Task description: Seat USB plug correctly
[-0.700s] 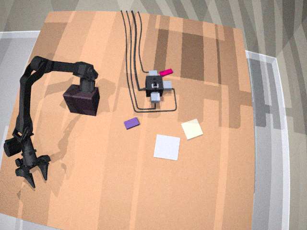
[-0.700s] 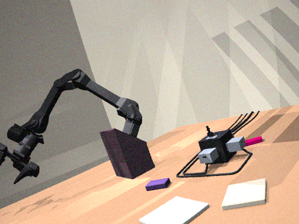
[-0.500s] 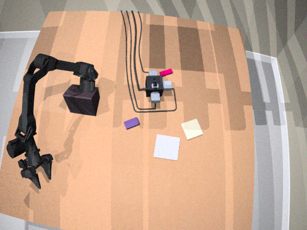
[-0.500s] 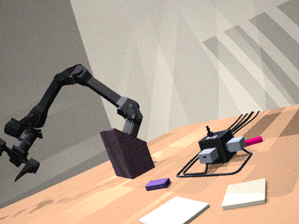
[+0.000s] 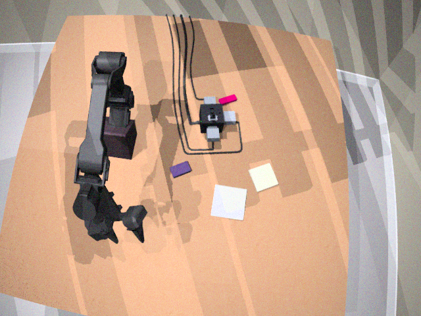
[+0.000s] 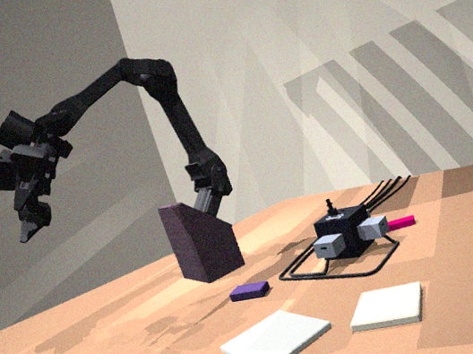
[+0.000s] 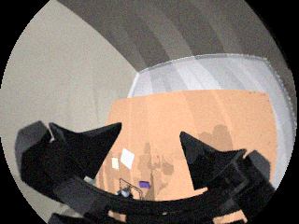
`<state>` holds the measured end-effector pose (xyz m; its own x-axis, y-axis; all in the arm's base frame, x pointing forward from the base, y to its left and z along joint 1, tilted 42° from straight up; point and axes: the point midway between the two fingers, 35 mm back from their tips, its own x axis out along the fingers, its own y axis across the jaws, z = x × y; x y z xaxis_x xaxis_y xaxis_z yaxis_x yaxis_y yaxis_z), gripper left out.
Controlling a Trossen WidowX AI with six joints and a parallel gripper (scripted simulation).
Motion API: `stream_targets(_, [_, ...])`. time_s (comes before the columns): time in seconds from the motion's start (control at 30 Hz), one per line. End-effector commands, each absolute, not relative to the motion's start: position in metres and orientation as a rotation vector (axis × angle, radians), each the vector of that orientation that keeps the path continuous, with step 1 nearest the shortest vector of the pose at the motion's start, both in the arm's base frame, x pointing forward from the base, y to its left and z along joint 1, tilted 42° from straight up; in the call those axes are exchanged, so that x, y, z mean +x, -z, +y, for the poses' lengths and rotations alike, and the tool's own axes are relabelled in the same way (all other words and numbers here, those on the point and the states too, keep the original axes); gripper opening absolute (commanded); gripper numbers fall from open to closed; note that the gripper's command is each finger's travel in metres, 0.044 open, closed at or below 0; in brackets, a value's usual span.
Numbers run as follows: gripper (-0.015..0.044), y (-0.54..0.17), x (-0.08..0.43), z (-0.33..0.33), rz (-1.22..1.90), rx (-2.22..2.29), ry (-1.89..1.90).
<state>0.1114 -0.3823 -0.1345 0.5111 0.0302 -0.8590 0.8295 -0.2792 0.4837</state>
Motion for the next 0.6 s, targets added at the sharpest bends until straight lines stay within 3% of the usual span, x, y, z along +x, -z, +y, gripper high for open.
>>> stream_targets(0.0, [0.0440,0.109,0.170,-0.350,0.933,1.394,0.639])
stream_targets(0.3, [0.0440,0.052,0.266,-0.270,1.120,0.781,0.057])
stream_targets(0.57, [0.0440,0.002,0.321,-0.173,1.106,0.231,-0.481])
